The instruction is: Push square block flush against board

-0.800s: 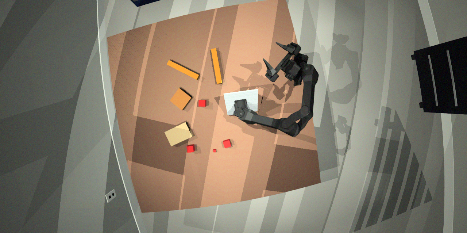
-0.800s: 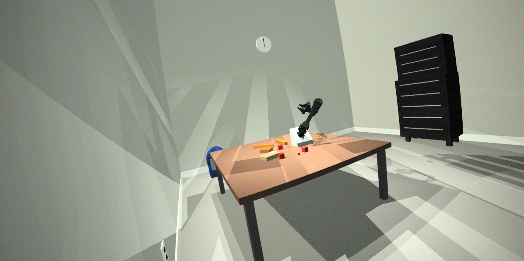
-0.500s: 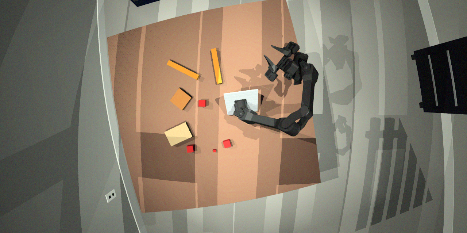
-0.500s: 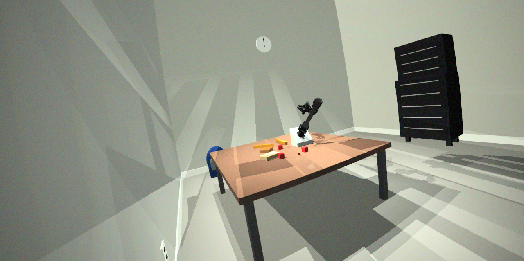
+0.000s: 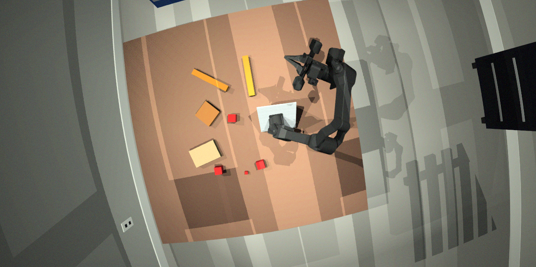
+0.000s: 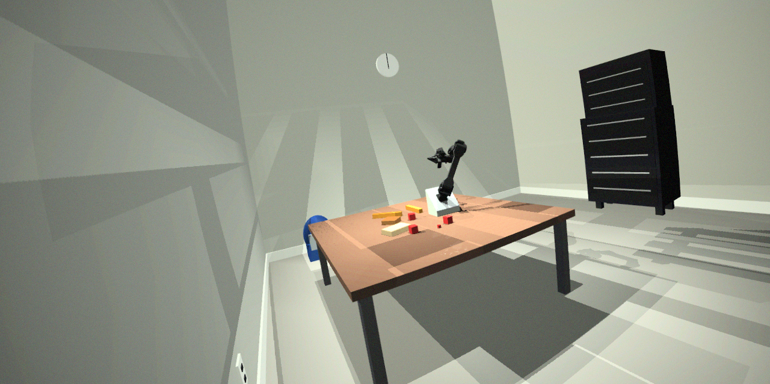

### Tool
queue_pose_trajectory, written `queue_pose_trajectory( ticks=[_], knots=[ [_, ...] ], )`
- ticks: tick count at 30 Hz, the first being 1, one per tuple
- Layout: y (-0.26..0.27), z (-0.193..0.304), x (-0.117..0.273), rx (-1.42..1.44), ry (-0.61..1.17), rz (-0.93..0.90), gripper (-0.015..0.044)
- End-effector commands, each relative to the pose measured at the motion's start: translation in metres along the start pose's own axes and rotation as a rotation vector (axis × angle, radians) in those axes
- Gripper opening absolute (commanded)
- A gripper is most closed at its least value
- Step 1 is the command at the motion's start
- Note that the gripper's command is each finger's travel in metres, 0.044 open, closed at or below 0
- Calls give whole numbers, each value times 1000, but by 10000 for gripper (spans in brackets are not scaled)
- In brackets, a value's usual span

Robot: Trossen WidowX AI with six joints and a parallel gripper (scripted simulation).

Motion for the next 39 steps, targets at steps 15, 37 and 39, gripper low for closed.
queue_pose_trajectory(
  ticks=[15,37,39],
  knots=[
    [25,4,-101,-40,294,-274,0],
    [126,52,-266,109,865,-694,0],
    [138,59,-276,127,919,-722,0]
  ],
)
Point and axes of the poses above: the point midway between the two fingers, 35 mm back from their tips, its own x axis back along the fingers, its own y axis across the jaws, z = x × y, the point moved 9 cm from there along x, back along the fingers, and after that the axes turned 15 degrees about -x, right-handed, at the moved point
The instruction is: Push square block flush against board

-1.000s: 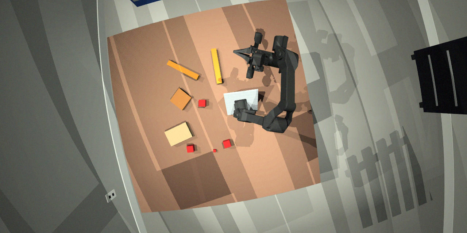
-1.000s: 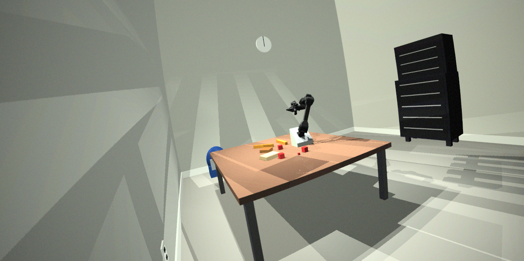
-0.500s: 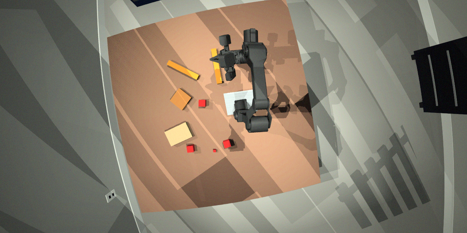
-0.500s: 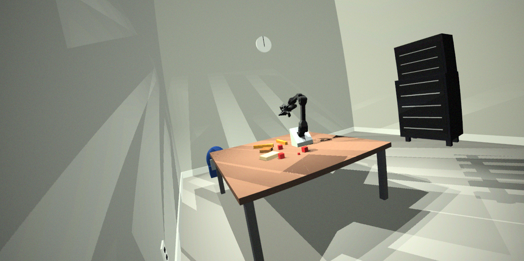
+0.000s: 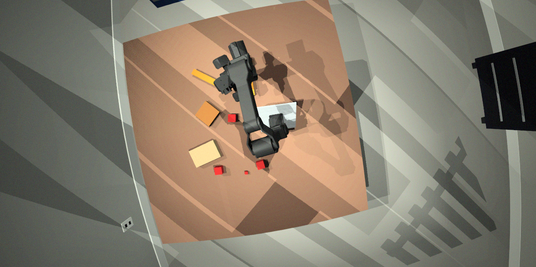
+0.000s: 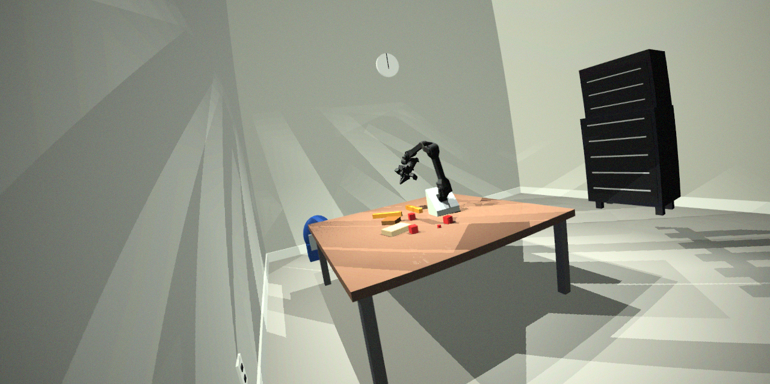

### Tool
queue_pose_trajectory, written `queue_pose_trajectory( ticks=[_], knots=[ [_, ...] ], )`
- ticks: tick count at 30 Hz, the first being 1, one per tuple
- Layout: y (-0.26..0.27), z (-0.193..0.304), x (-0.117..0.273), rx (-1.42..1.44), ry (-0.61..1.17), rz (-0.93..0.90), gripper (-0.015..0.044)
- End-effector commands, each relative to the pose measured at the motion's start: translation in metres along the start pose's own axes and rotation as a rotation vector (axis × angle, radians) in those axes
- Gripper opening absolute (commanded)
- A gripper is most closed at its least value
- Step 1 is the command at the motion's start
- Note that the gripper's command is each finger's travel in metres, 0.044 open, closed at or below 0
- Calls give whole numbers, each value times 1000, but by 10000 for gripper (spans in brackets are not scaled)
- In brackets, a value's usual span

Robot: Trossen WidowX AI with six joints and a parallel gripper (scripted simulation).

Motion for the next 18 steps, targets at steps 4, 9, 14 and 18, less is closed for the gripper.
queue_pose_trajectory(
  ticks=[4,9,14,18],
  knots=[
    [10,-14,-53,19,181,-79,0],
    [19,-23,-88,59,303,-121,0],
    [31,-28,-124,102,423,-146,0],
    [45,-32,-155,168,525,-182,0]
  ],
)
Point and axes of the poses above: the point midway between the two fingers, 35 mm back from their tips, its own x axis back along the fingers, its own y axis across the jaws, z = x × y, the point moved 9 cm from there along x, back along the fingers, and after that the axes turned 15 degrees about -x, right-handed, at the moved point
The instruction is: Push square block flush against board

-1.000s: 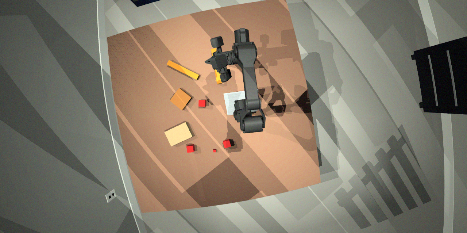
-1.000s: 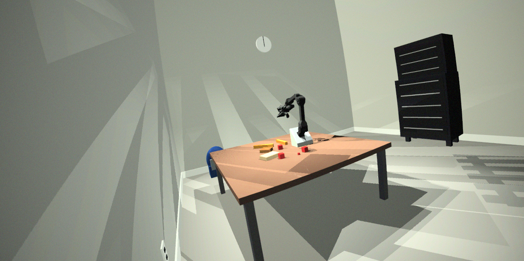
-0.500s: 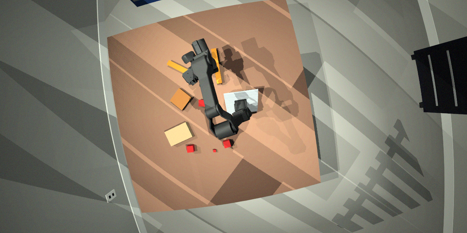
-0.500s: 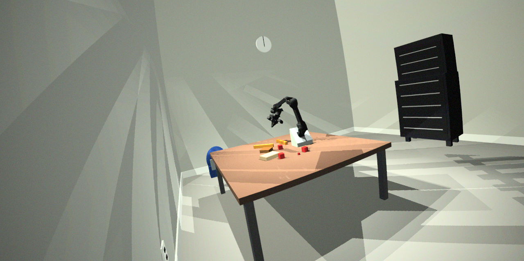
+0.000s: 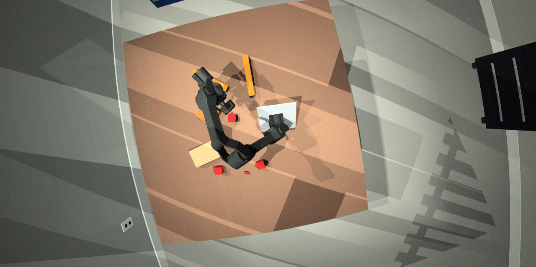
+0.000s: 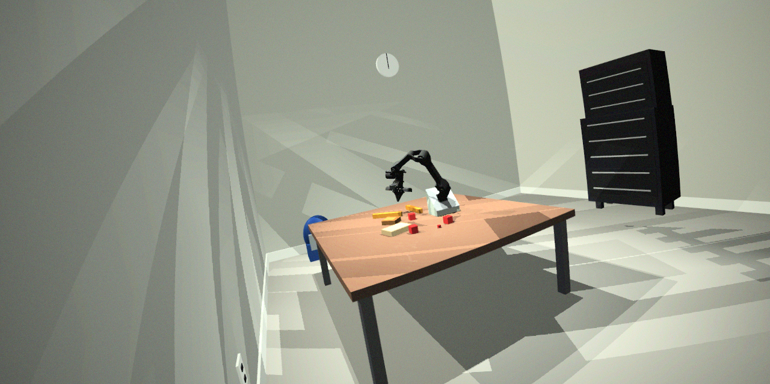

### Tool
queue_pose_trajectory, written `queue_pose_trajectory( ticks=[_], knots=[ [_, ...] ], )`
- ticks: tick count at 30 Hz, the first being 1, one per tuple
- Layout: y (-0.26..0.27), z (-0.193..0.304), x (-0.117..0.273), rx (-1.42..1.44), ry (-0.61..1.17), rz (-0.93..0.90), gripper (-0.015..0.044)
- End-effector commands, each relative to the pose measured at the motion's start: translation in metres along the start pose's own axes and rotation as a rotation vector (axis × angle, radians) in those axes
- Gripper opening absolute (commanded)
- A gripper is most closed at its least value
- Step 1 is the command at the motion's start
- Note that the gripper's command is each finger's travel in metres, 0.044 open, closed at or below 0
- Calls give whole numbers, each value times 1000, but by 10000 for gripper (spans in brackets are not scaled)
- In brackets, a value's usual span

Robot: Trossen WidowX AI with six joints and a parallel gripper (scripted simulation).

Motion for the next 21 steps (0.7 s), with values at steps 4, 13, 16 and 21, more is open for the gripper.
queue_pose_trajectory(
  ticks=[4,13,16,21],
  knots=[
    [16,-27,-47,101,171,-50,0],
    [25,-26,-108,146,232,-67,0],
    [27,-23,-119,146,231,-68,0],
    [27,-24,-119,146,231,-68,0]
  ],
)
Point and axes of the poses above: the point midway between the two fingers, 35 mm back from their tips, its own x axis back along the fingers, its own y axis across the jaws, z = x × y, the point moved 9 cm from there along x, back along the fingers, and after that the axes turned 15 degrees about -x, right-handed, at the moved point
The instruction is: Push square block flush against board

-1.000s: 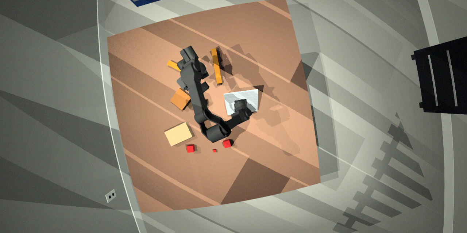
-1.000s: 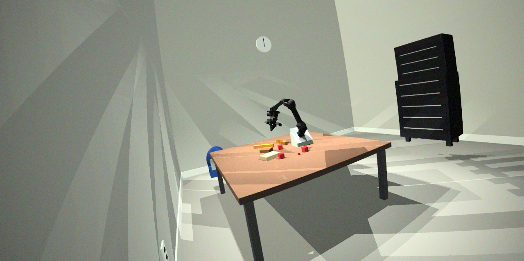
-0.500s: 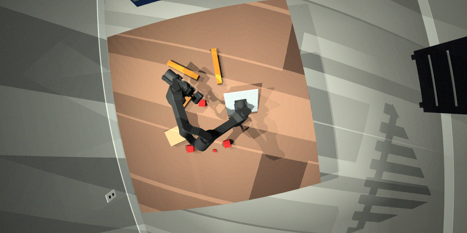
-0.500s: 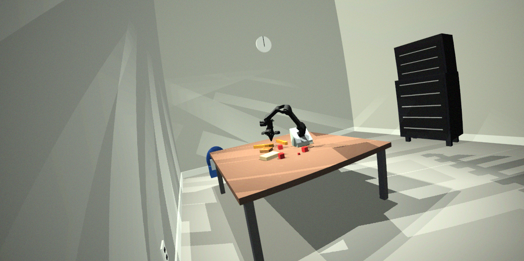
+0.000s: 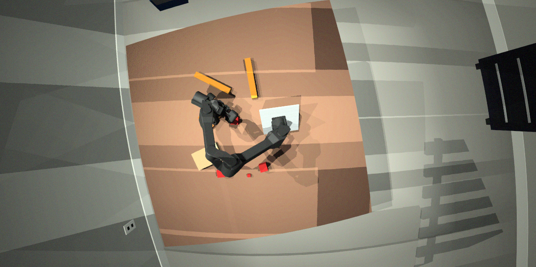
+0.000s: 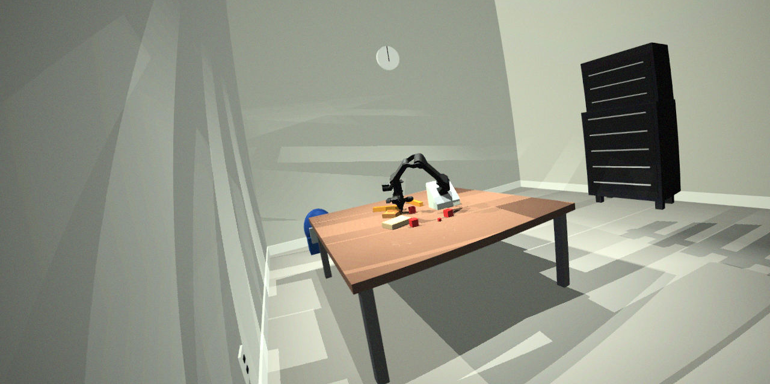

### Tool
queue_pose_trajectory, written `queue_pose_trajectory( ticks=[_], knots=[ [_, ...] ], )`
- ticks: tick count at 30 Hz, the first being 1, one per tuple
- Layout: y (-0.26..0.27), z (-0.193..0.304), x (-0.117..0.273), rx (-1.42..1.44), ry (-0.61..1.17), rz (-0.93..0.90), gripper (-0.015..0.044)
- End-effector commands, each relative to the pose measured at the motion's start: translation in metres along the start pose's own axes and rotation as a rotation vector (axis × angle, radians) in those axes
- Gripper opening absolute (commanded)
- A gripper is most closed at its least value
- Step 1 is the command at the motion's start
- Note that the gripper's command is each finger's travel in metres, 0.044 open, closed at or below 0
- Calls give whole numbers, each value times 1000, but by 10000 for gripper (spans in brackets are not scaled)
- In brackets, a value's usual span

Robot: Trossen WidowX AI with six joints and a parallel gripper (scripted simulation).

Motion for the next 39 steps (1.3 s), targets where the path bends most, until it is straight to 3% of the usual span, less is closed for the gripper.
queue_pose_trajectory(
  ticks=[1,39],
  knots=[
    [0,-2,0,-3,-10,3,0],
    [10,-61,1,-3,-10,6,0]
  ],
)
Point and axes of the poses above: the point midway between the two fingers, 35 mm back from their tips, its own x axis back along the fingers, its own y axis across the jaws, z = x × y, the point moved 9 cm from there along x, back along the fingers, and after that the axes turned 15 degrees about -x, right-handed, at the moved point
